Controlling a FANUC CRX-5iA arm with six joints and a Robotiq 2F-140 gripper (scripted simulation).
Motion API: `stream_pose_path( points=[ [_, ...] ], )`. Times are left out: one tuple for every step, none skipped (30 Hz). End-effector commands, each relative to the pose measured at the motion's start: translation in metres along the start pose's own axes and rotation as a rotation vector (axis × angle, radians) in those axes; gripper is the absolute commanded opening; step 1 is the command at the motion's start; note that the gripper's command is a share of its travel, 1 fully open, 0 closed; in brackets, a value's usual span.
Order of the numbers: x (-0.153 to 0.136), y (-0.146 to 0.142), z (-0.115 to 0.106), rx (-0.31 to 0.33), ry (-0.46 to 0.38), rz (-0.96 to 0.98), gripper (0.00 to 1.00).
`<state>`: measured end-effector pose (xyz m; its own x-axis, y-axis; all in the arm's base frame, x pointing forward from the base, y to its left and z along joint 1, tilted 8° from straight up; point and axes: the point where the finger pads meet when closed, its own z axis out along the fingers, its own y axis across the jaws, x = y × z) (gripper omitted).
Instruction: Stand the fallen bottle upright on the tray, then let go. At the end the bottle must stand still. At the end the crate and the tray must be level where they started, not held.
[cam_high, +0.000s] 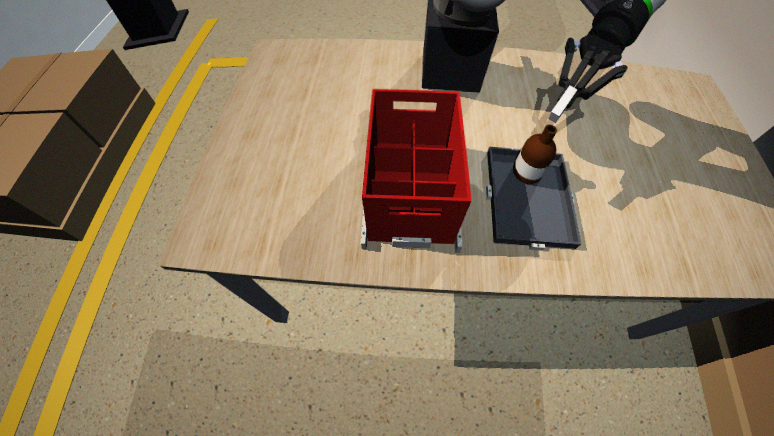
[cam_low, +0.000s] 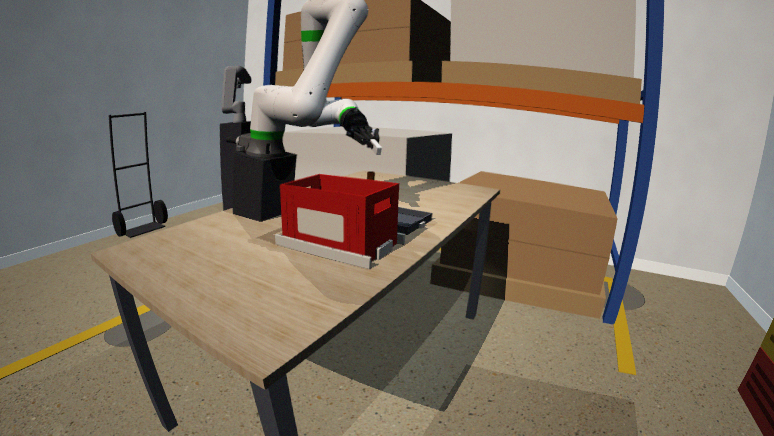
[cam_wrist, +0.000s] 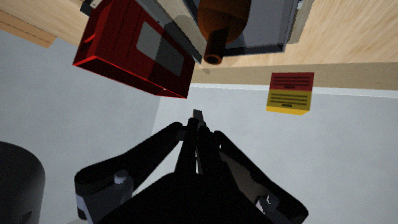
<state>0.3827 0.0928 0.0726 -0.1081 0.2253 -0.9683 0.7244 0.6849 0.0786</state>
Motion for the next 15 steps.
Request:
stream_pose_path(
  points=[
    [-0.0001,0.0001,0.0000,0.000,0.000,0.000,0.00],
    [-0.0001,0.0001,0.0000,0.000,0.000,0.000,0.00],
    [-0.0001,0.0001,0.0000,0.000,0.000,0.000,0.00],
    [-0.0001,0.0001,0.0000,0.000,0.000,0.000,0.00],
    [-0.0001,0.0001,0.0000,0.000,0.000,0.000,0.00],
    [-0.0001,0.0001,0.0000,0.000,0.000,0.000,0.00],
    [-0.0001,0.0001,0.0000,0.000,0.000,0.000,0.00],
    [-0.0001,0.0001,0.0000,0.000,0.000,0.000,0.00],
    [-0.0001,0.0001,0.0000,0.000,0.000,0.000,0.00],
    [-0.0001,0.0001,0.0000,0.000,0.000,0.000,0.00],
    [-0.0001,0.0001,0.0000,0.000,0.000,0.000,0.00],
    [-0.0001,0.0001,0.0000,0.000,0.000,0.000,0.00],
    [-0.0001,0.0001,0.0000,0.000,0.000,0.000,0.00],
    [-0.0001,0.0001,0.0000,0.000,0.000,0.000,0.00],
    [-0.0001,0.0001,0.0000,0.000,0.000,0.000,0.00]
  ],
)
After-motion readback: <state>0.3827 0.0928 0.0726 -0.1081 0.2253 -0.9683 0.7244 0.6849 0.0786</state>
